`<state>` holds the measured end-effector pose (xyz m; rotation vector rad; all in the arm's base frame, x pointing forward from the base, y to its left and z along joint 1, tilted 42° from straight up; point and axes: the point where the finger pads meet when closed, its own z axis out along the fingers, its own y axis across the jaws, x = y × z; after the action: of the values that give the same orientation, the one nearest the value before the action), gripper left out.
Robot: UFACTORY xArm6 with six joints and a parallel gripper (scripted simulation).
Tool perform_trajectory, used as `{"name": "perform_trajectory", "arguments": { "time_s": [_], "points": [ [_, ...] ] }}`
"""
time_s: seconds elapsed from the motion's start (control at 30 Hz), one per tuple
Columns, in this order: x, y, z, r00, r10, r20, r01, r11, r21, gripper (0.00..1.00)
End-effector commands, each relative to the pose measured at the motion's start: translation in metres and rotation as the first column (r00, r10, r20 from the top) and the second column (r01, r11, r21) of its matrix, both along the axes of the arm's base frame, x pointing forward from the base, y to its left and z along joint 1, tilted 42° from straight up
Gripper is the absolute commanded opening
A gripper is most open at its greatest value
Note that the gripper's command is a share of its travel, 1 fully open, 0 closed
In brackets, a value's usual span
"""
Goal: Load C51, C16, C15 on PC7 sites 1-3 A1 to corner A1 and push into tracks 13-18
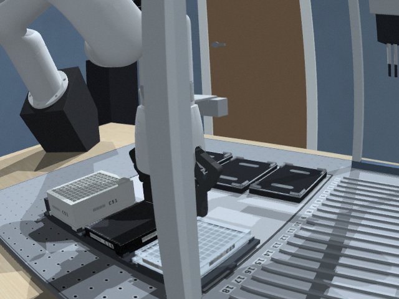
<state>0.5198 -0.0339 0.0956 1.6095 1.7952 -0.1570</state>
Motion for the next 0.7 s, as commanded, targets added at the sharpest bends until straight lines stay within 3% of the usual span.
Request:
{"name": "perform_trajectory", "arguments": {
  "time_s": [0.0,0.37,0.67],
  "points": [
    [0.001,0.003,-0.001,1.000,0.001,0.002,-0.001,1.000,0.001,1.00],
    [0.000,0.004,0.000,1.000,0.001,0.002,-0.001,1.000,0.001,1.00],
    [-0.006,0.012,0.011,1.000,0.001,0.002,-0.001,1.000,0.001,1.00]
  ]
}}
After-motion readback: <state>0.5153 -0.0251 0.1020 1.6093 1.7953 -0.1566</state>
